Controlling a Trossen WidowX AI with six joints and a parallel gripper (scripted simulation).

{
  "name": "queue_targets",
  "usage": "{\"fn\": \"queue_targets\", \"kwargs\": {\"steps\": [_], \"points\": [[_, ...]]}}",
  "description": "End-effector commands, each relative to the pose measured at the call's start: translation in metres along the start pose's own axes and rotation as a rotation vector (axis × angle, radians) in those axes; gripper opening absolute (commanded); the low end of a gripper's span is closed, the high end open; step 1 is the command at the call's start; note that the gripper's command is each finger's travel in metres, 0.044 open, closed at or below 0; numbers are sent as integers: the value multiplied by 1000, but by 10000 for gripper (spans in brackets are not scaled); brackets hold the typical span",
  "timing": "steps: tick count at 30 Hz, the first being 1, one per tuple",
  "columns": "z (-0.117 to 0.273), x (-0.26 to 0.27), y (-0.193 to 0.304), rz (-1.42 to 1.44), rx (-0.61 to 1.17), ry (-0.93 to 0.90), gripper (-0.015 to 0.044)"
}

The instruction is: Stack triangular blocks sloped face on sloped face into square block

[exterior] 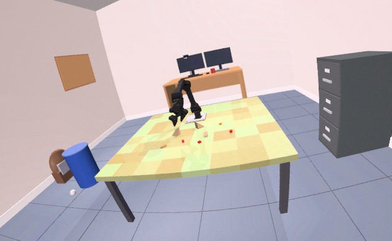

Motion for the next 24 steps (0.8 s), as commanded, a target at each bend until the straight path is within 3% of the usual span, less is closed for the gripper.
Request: {"fn": "queue_targets", "kwargs": {"steps": [1, 24], "points": [[1, 0, 3, -1, -16, -8, 440], [-29, 4, 4, 16, -12, -13, 440]]}}
Point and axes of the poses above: the point midway between the two fingers, 35 mm back from their tips, its own z axis back along the fingers, its own x axis across the jaws, y = z × x, the point moved 7 cm from there along z, back along the fingers, and after that the axes turned 10 degrees about -z, right-handed, at the moved point
